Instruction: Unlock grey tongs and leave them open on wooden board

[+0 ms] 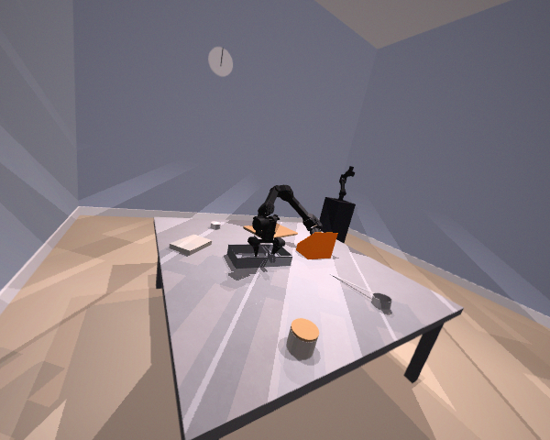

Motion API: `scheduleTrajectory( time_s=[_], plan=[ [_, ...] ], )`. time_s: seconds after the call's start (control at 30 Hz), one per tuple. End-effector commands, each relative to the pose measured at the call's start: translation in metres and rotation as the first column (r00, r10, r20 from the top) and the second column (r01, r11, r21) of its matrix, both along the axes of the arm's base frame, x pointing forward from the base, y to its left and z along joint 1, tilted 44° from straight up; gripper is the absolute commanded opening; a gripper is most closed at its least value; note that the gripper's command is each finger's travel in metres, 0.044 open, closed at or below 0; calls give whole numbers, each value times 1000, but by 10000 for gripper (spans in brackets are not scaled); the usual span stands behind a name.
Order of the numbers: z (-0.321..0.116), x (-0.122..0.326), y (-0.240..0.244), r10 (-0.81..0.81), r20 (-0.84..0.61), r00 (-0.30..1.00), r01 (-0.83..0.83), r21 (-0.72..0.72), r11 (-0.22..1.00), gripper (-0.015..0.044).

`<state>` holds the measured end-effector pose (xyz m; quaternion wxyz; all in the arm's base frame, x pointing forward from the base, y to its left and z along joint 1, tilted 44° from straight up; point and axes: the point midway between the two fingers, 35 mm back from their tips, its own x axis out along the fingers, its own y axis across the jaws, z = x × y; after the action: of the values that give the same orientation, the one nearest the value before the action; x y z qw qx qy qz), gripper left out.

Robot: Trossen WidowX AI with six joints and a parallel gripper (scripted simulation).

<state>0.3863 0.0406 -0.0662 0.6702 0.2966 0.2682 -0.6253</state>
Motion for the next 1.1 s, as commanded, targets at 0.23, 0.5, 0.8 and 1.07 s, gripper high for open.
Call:
scheduleTrajectory(
  time_s=[0.23, 0.5, 0.8, 1.07],
  plan=[
    [0, 0, 1, 1, 1, 1000, -1, 0, 1000, 204],
    [0, 0, 1, 1, 1, 1000, -1, 0, 1000, 92],
    [0, 0, 1, 1, 1, 1000, -1, 0, 1000, 12],
    [16, 2, 19, 3, -1, 1000, -3, 3, 1000, -150]
  ],
)
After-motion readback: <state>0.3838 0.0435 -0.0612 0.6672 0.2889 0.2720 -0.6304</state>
